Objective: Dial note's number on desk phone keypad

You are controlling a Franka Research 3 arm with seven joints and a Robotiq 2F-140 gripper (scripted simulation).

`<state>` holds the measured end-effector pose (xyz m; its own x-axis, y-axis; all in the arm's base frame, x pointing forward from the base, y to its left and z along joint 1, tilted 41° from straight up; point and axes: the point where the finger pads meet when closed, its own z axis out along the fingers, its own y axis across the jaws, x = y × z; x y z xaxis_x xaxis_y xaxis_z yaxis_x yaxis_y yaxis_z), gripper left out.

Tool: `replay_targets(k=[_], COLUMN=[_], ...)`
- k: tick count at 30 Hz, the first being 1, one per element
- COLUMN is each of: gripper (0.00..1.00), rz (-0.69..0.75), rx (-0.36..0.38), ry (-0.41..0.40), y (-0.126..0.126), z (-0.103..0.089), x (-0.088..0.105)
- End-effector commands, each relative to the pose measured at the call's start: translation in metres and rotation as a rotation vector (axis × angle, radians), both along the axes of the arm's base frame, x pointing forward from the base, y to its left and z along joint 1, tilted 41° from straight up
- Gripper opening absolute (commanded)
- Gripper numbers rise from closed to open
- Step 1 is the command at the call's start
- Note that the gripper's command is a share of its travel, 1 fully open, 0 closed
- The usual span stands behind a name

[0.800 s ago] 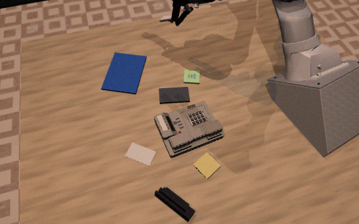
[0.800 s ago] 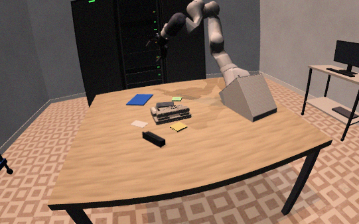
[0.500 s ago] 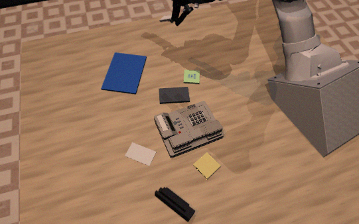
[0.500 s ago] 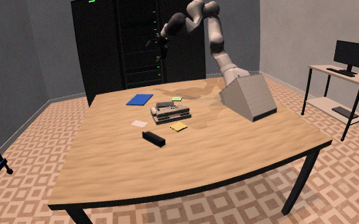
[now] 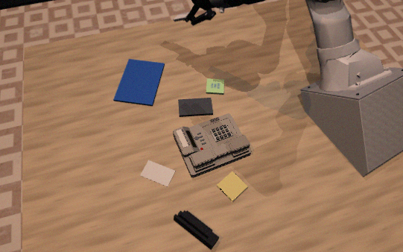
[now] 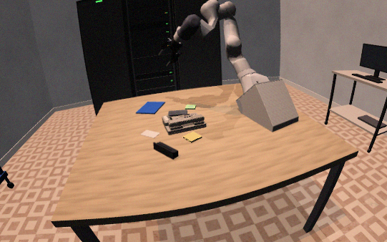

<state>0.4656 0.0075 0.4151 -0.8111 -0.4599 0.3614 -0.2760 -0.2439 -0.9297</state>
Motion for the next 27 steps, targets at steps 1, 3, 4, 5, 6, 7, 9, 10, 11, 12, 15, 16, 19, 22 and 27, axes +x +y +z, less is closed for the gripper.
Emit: replay_targets(k=[1, 3, 4, 5, 6, 7, 9, 10, 11, 12, 15, 16, 19, 22, 27], gripper=[0.00, 0.00, 0.00, 0.00, 0.00, 0.00, 0.00, 0.00, 0.00, 0.00, 0.00, 0.00, 0.00, 0.00, 0.00], rz=[-0.029, -0.054, -0.067, -0.067, -0.079, -0.081, -0.081, -0.081, -0.093, -0.093, -0.093, -0.093, -0.093, -0.093, -0.093], rx=[-0.062, -0.115, -0.146, -0.146, -0.175, -0.179, -0.179, -0.179, -0.213, -0.213, -0.213, -0.213, -0.213, -0.213, -0.213], ry=[0.121, 0.245, 0.323, 0.323, 0.405, 0.412, 0.412, 0.412, 0.510, 0.510, 0.510, 0.510, 0.510, 0.510, 0.510], y=[-0.008, -0.016, -0.021, -0.021, -0.026, -0.026, -0.026, -0.026, -0.032, -0.032, -0.032, -0.032, -0.032, -0.032, -0.032], z=[-0.023, -0.050, -0.066, -0.066, -0.084, -0.084, -0.084, -0.084, -0.103, -0.103, -0.103, -0.103, -0.103, -0.103, -0.103], x=[-0.003, -0.007, -0.011, -0.011, -0.015, -0.015, -0.015, -0.015, -0.021, -0.021, -0.021, -0.021, -0.021, -0.021, -0.021])
